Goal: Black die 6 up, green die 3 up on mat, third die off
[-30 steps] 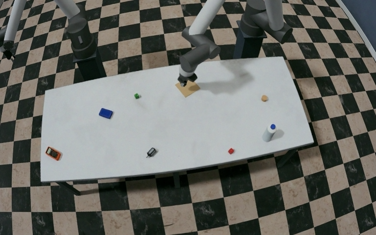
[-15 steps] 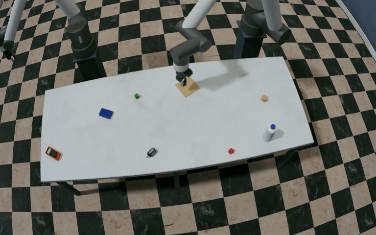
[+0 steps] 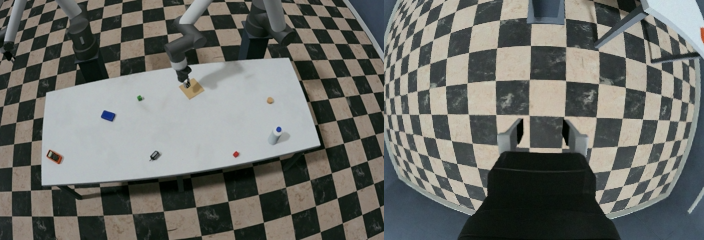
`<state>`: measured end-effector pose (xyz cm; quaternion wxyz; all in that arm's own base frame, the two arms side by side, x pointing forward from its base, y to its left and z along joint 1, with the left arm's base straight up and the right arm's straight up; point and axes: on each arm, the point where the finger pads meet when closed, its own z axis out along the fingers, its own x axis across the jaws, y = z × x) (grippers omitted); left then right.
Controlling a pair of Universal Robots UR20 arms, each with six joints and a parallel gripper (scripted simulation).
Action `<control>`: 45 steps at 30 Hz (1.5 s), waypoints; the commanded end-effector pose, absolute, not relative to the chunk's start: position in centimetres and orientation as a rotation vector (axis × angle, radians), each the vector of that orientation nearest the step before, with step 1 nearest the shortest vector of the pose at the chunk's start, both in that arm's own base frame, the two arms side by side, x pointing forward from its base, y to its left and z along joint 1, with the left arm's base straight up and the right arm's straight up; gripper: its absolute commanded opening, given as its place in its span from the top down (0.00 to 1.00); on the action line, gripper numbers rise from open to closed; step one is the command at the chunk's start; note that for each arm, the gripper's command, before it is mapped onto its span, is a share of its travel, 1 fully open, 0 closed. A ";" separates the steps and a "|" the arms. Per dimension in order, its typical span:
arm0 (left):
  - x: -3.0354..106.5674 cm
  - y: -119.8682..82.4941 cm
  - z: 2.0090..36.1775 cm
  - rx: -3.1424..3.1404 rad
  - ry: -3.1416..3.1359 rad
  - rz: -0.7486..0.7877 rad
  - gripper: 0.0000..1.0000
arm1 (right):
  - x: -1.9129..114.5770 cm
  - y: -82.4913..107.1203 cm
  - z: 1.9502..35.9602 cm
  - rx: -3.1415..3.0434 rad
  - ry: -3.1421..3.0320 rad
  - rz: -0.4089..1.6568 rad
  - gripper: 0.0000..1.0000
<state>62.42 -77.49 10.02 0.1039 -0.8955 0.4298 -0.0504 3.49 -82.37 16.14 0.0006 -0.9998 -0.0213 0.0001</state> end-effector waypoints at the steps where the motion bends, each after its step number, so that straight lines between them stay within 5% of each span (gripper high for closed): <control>1: 62.4 -77.5 10.0 -2.604 1.245 -0.172 0.43 | 3.5 -82.4 16.2 -3.141 -0.067 0.000 0.00; 26: 62.1 -77.8 9.7 -2.193 1.047 -0.412 0.43 | 3.5 -82.4 16.2 -3.141 -0.067 0.000 0.00; 45: 62.0 -77.8 9.7 -2.164 1.035 -0.429 0.43 | 3.5 -82.4 16.2 -3.141 -0.067 0.000 0.00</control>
